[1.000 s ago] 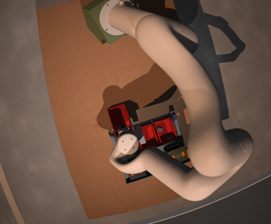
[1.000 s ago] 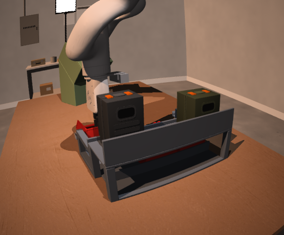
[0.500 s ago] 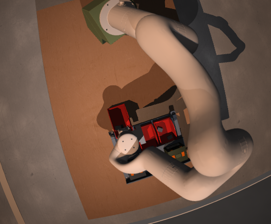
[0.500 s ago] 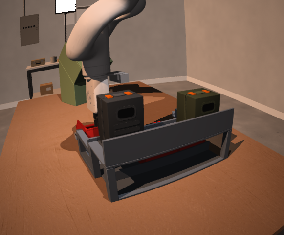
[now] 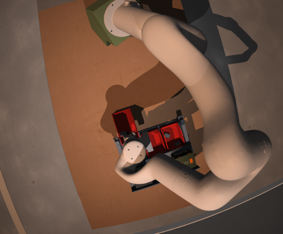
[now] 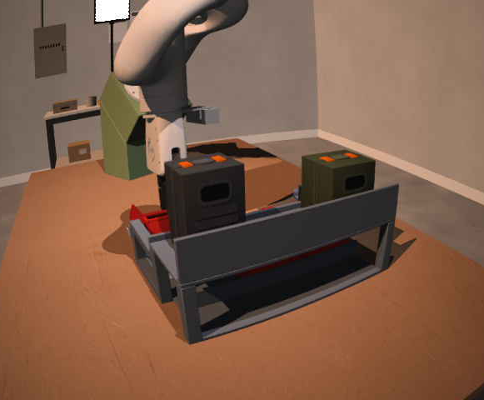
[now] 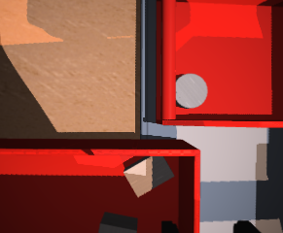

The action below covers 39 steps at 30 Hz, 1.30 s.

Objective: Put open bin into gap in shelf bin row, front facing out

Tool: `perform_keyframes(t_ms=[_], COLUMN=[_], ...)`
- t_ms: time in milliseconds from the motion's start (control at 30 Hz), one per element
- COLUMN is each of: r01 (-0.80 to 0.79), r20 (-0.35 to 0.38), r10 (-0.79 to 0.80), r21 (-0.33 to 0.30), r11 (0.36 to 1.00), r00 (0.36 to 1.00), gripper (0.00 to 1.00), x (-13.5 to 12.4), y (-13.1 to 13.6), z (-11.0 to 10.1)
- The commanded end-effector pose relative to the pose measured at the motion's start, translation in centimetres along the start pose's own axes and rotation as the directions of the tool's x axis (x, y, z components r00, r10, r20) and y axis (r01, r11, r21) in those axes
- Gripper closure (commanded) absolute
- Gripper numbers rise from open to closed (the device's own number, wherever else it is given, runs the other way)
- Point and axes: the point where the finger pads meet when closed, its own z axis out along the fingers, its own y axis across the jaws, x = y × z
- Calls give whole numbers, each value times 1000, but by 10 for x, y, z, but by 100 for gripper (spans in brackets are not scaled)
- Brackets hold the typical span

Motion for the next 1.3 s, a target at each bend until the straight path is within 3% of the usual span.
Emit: perform_keyframes(t_ms=[0, 167, 1133, 1267], r01=[0, 0, 0, 0], r20=[0, 0, 1, 0], r10=[0, 0, 0, 0], r21=[-1, -1, -1, 61], r11=[1000, 1000, 1000, 998], r00=[1000, 1000, 1000, 1000], gripper=[66, 66, 66, 66], x=[0, 0, 0, 0], y=[1, 4, 4, -36], z=[-1, -45, -44, -40])
